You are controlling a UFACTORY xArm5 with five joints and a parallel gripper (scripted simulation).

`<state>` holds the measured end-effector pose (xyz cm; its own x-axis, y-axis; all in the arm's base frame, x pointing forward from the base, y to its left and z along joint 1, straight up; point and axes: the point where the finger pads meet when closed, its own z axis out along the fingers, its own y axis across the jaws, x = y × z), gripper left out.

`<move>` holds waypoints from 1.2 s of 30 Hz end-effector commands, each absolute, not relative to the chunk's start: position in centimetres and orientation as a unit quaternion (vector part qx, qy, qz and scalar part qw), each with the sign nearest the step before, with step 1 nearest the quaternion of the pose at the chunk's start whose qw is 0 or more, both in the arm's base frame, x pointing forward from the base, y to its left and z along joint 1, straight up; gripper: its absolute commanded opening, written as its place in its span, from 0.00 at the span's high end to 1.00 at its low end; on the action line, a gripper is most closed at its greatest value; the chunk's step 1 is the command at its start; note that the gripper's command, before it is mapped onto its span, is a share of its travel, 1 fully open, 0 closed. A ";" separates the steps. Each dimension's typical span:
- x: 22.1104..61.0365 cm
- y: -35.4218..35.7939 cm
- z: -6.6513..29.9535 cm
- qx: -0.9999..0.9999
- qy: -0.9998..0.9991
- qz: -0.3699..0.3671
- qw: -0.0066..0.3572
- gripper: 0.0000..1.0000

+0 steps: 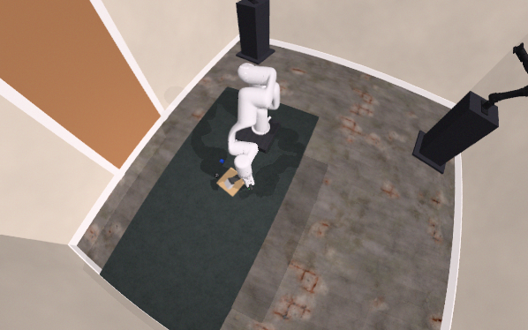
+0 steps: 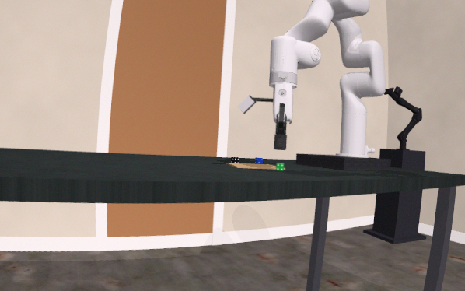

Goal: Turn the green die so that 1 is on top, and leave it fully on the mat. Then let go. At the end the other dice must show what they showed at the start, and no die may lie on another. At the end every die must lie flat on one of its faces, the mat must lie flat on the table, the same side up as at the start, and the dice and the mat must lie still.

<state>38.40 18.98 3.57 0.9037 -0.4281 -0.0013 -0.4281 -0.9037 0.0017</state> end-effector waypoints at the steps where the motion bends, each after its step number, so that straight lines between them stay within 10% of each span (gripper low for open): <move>1: 38.5 19.0 3.0 0.976 -0.219 0.000 0.000 0.64; 36: 38.5 19.0 0.7 0.976 -0.219 0.000 0.000 0.64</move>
<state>38.42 18.98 0.63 0.9037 -0.4281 -0.0014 -0.4281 -0.9037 0.0017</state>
